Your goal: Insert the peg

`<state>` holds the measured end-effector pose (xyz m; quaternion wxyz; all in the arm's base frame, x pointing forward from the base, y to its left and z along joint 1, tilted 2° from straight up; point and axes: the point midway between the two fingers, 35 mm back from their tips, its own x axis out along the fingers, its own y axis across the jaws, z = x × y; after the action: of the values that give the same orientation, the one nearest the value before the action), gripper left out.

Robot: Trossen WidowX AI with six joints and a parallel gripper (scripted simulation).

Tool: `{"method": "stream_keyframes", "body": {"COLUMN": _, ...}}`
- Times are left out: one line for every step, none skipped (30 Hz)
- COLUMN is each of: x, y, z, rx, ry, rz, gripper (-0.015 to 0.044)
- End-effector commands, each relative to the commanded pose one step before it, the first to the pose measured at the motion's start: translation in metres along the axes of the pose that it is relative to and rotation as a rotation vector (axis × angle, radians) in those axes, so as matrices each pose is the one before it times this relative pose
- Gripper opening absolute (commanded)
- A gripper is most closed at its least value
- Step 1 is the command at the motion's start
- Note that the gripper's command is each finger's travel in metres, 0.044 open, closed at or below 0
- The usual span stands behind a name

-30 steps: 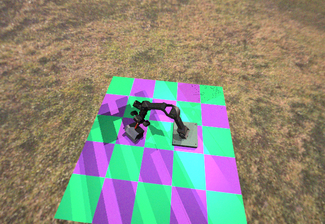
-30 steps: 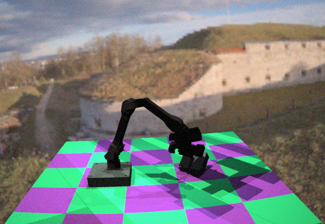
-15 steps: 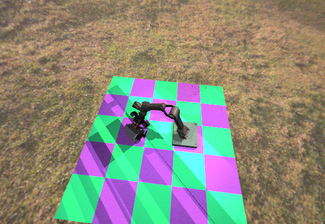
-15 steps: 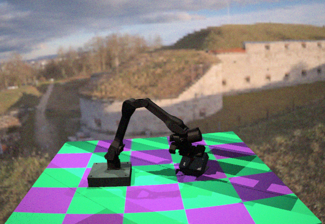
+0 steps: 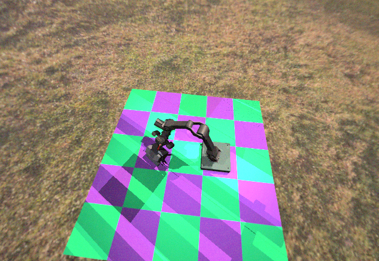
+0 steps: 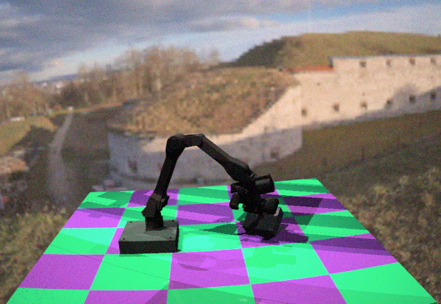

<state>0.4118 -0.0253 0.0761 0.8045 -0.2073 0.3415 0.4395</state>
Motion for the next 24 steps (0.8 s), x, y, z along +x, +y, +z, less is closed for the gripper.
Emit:
{"method": "stream_keyframes", "body": {"x": -0.00025, "y": -0.00017, "z": 0.0, "rx": 0.0, "ry": -0.00008, "rz": -0.00061, "gripper": 0.0}}
{"method": "stream_keyframes", "body": {"x": 0.0, "y": 0.0, "z": 0.0, "rx": 0.0, "ry": 0.0, "rz": 0.0, "gripper": 0.0}}
{"method": "stream_keyframes", "body": {"x": 0.0, "y": 0.0, "z": 0.0, "rx": 0.0, "ry": 0.0, "rz": 0.0, "gripper": 0.0}}
{"method": "stream_keyframes", "body": {"x": 0.0, "y": 0.0, "z": 0.0, "rx": 0.0, "ry": 0.0, "rz": 0.0, "gripper": 0.0}}
{"method": "stream_keyframes", "body": {"x": 0.0, "y": 0.0, "z": 0.0, "rx": 0.0, "ry": 0.0, "rz": 0.0, "gripper": 0.0}}
{"method": "stream_keyframes", "body": {"x": 0.0, "y": 0.0, "z": 0.0, "rx": 0.0, "ry": 0.0, "rz": 0.0, "gripper": 0.0026}}
{"method": "stream_keyframes", "body": {"x": 0.0, "y": 0.0, "z": 0.0, "rx": 0.0, "ry": 0.0, "rz": 0.0, "gripper": 0.0053}}
{"method": "stream_keyframes", "body": {"x": 0.0, "y": 0.0, "z": 0.0, "rx": 0.0, "ry": 0.0, "rz": 0.0, "gripper": 0.0079}}
{"method": "stream_keyframes", "body": {"x": 0.0, "y": 0.0, "z": 0.0, "rx": 0.0, "ry": 0.0, "rz": 0.0, "gripper": 0.0105}}
{"method": "stream_keyframes", "body": {"x": 0.0, "y": 0.0, "z": 0.0, "rx": 0.0, "ry": 0.0, "rz": 0.0, "gripper": 0.0131}}
{"method": "stream_keyframes", "body": {"x": 0.0, "y": 0.0, "z": 0.0, "rx": 0.0, "ry": 0.0, "rz": 0.0, "gripper": 0.0157}}
{"method": "stream_keyframes", "body": {"x": 0.0, "y": 0.0, "z": 0.0, "rx": 0.0, "ry": 0.0, "rz": 0.0, "gripper": 0.0184}}
{"method": "stream_keyframes", "body": {"x": 0.0, "y": 0.0, "z": 0.0, "rx": 0.0, "ry": 0.0, "rz": 0.0, "gripper": 0.021}}
{"method": "stream_keyframes", "body": {"x": 0.0, "y": 0.0, "z": 0.0, "rx": 0.0, "ry": 0.0, "rz": 0.0, "gripper": 0.0236}}
{"method": "stream_keyframes", "body": {"x": 0.0, "y": 0.0, "z": 0.0, "rx": 0.0, "ry": 0.0, "rz": 0.0, "gripper": 0.0263}}
{"method": "stream_keyframes", "body": {"x": 0.0, "y": 0.0, "z": 0.0, "rx": 0.0, "ry": 0.0, "rz": 0.0, "gripper": 0.0289}}
{"method": "stream_keyframes", "body": {"x": 0.0, "y": 0.0, "z": 0.0, "rx": 0.0, "ry": 0.0, "rz": 0.0, "gripper": 0.0315}}
{"method": "stream_keyframes", "body": {"x": -0.00035, "y": -0.00005, "z": -0.00001, "rx": 0.0001, "ry": 0.00007, "rz": 0.00003, "gripper": 0.0341}}
{"method": "stream_keyframes", "body": {"x": -0.00071, "y": -0.00009, "z": -0.00001, "rx": 0.0001, "ry": 0.00014, "rz": 0.00006, "gripper": 0.0368}}
{"method": "stream_keyframes", "body": {"x": -0.00104, "y": -0.00013, "z": -0.00002, "rx": 0.0002, "ry": 0.0002, "rz": 0.00009, "gripper": 0.0394}}
{"method": "stream_keyframes", "body": {"x": -0.00138, "y": -0.00017, "z": -0.00003, "rx": 0.0002, "ry": 0.00026, "rz": 0.00012, "gripper": 0.042}}
{"method": "stream_keyframes", "body": {"x": -0.00175, "y": -0.00021, "z": -0.00004, "rx": 0.0003, "ry": 0.00032, "rz": 0.00015, "gripper": 0.044}}
{"method": "stream_keyframes", "body": {"x": -0.002, "y": -0.00022, "z": -0.00006, "rx": 0.0003, "ry": 0.00036, "rz": 0.00018, "gripper": 0.044}}
{"method": "stream_keyframes", "body": {"x": -0.00214, "y": -0.00021, "z": -0.00007, "rx": 0.0003, "ry": 0.00037, "rz": 0.00019, "gripper": 0.044}}
